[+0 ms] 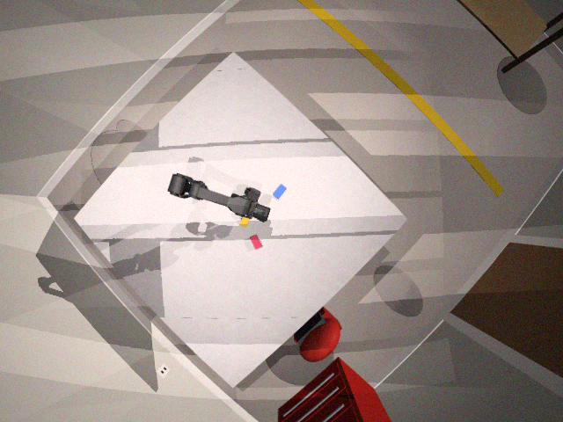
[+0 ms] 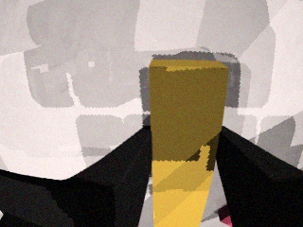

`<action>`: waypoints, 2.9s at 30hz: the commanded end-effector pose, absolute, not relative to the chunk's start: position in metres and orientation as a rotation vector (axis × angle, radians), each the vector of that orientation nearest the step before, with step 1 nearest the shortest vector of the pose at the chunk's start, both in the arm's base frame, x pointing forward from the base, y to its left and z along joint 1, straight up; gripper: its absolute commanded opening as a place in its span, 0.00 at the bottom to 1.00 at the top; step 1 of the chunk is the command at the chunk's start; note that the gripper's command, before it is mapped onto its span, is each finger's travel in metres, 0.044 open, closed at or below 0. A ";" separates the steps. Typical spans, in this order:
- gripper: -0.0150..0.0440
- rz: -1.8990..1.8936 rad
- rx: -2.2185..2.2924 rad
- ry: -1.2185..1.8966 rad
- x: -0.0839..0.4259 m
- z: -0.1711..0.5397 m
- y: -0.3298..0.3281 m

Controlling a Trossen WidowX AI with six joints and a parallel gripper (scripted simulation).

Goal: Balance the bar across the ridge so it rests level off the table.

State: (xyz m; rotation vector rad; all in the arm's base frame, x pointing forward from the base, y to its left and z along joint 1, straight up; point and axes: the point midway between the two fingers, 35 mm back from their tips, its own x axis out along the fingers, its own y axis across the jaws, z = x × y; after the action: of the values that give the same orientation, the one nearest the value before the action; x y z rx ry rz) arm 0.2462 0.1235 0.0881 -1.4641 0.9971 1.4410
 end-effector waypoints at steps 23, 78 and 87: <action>0.25 1.441 -1.464 0.997 0.246 0.088 0.124; 0.55 1.441 -1.464 0.997 0.246 0.088 0.124; 0.57 1.441 -1.464 0.997 0.246 0.088 0.124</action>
State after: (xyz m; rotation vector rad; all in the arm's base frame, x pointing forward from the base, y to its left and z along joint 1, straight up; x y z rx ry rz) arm 0.2464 0.1236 0.0884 -1.4644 0.9962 1.4407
